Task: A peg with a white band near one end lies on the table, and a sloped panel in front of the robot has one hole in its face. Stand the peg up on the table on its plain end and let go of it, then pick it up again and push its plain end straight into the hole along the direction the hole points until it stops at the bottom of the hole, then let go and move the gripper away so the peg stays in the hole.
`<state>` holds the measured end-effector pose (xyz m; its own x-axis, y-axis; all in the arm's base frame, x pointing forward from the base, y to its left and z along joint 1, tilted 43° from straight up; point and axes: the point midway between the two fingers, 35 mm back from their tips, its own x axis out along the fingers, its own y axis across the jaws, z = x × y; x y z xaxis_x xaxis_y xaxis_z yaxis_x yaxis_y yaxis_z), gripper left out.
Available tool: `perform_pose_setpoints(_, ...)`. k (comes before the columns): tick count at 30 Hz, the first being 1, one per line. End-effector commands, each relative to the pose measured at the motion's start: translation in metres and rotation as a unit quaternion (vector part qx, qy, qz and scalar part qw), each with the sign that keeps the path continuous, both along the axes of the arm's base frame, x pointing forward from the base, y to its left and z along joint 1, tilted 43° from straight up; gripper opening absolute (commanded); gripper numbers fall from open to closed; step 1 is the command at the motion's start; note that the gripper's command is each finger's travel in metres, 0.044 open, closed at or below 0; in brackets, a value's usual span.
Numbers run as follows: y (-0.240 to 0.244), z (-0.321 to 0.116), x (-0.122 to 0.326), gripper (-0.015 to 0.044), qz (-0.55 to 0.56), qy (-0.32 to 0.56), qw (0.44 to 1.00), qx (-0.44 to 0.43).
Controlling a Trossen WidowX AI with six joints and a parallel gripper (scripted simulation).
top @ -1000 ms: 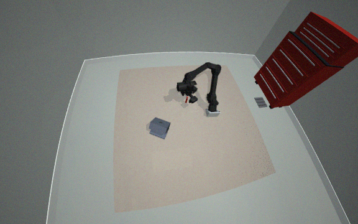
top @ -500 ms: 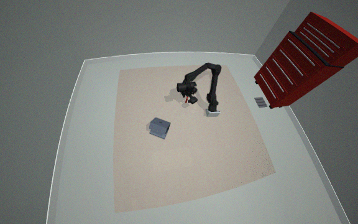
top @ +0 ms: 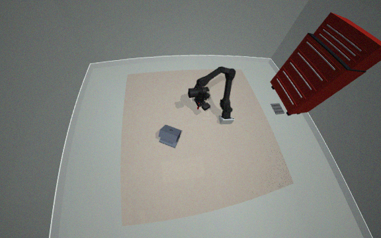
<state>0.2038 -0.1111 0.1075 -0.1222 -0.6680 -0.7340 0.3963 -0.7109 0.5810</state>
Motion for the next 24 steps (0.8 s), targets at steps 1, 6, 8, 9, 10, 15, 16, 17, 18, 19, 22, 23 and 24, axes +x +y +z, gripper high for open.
perform_pose_setpoints(1,0.000,0.000,0.000,0.0000,-0.001,-0.001,1.000,0.000)
perform_pose_setpoints(6,0.006,0.006,0.002,0.0000,0.000,0.000,1.000,0.001)
perform_pose_setpoints(8,0.011,0.011,0.004,0.0000,0.000,0.000,1.000,0.002)
perform_pose_setpoints(9,0.013,0.013,0.005,0.0000,0.000,0.000,1.000,0.002)
perform_pose_setpoints(10,0.016,0.016,0.005,0.0000,0.000,0.000,1.000,0.003)
perform_pose_setpoints(15,0.028,0.028,0.008,0.0000,0.001,0.001,1.000,0.003)
perform_pose_setpoints(16,0.030,0.030,0.009,0.0000,0.001,0.002,1.000,0.003)
perform_pose_setpoints(17,0.032,0.033,0.009,0.0000,0.001,0.002,1.000,0.003)
perform_pose_setpoints(18,0.035,0.035,0.010,0.0000,0.001,0.002,1.000,0.003)
perform_pose_setpoints(19,0.037,0.038,0.010,0.0000,0.001,0.003,1.000,0.003)
perform_pose_setpoints(22,0.044,0.045,0.011,0.0000,0.001,0.003,1.000,0.002)
perform_pose_setpoints(23,0.047,0.048,0.011,0.0000,0.001,0.004,1.000,0.002)
perform_pose_setpoints(24,0.049,0.050,0.011,0.0000,0.001,0.004,1.000,0.001)
